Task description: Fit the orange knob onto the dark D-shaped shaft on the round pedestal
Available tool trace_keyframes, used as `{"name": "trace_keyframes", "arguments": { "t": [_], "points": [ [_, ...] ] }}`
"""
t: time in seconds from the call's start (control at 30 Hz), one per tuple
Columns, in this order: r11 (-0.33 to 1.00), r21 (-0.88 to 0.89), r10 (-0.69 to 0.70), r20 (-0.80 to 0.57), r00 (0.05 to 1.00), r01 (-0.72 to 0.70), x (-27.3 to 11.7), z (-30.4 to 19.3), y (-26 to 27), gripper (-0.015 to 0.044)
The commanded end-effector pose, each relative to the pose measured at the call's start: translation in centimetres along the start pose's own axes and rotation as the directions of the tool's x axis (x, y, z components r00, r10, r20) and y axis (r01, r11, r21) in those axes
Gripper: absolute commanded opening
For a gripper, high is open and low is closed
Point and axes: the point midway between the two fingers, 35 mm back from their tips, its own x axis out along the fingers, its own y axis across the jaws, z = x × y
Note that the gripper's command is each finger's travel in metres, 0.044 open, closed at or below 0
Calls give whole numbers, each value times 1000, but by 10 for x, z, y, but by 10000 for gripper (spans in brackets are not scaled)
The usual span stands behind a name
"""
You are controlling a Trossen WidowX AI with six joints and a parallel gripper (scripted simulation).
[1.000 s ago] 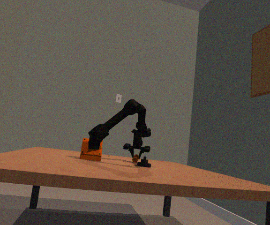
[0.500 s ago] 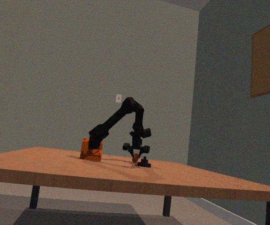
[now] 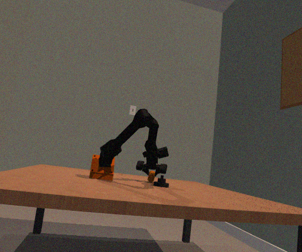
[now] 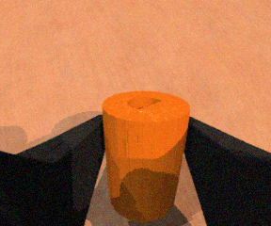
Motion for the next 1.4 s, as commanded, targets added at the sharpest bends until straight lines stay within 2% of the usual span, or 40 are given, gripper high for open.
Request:
{"name": "trace_keyframes", "arguments": {
  "t": [0.0, 0.63, 0.77, 0.87, 1.37],
  "points": [
    [1000, -8, 1, 63, 998, 0, -3, -3, 1, 181],
    [1000, -11, 8, 379, 925, -4, -14, -22, 2, 181],
    [1000, -10, 7, 336, 942, -3, -15, -21, 2, 181],
    [1000, -6, 6, 356, 935, -5, -14, -21, 1, 259],
    [1000, -6, 6, 356, 935, -5, -14, -21, 1, 260]
  ]
}}
